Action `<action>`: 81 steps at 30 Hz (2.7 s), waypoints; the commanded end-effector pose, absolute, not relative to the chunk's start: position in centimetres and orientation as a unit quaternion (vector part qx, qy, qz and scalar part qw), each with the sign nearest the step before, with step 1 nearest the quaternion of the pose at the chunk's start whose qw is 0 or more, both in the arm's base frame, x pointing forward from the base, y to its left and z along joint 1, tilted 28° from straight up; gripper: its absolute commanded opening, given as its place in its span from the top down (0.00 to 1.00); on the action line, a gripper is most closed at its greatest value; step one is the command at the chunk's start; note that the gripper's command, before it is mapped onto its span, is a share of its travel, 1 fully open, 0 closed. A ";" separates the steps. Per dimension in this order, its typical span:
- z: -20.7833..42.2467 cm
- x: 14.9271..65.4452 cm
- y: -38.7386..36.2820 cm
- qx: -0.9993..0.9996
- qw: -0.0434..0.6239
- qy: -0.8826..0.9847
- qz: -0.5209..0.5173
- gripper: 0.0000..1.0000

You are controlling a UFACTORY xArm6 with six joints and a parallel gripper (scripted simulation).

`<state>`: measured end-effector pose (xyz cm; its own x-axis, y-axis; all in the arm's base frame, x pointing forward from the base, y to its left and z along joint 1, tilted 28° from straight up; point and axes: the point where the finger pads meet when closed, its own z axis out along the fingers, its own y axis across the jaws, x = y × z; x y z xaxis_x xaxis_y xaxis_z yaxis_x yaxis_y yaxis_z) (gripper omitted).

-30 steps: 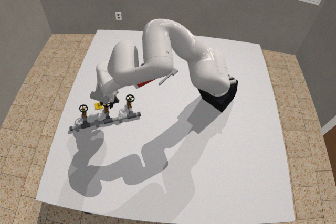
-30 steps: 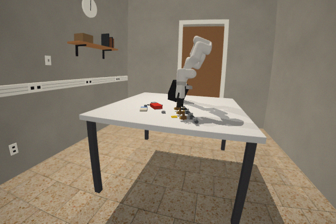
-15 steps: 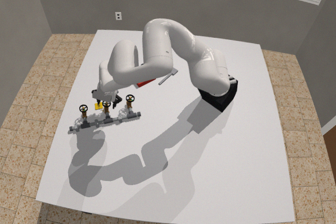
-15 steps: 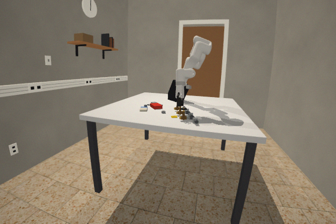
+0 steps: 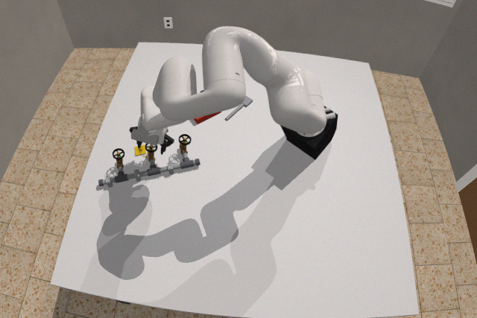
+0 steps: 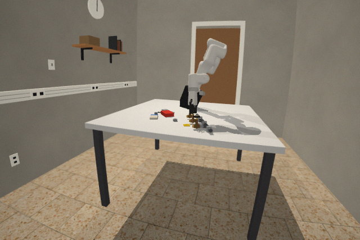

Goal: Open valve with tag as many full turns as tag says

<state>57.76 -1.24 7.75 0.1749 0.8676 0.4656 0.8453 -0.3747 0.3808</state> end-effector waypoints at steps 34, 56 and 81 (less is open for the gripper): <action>7.9 57.9 -1.3 0.937 -0.132 0.133 0.294 0.00; 7.9 57.9 -1.3 0.852 -0.276 -0.397 0.203 0.00; 7.9 57.9 -1.3 0.623 -0.315 -0.714 0.047 0.00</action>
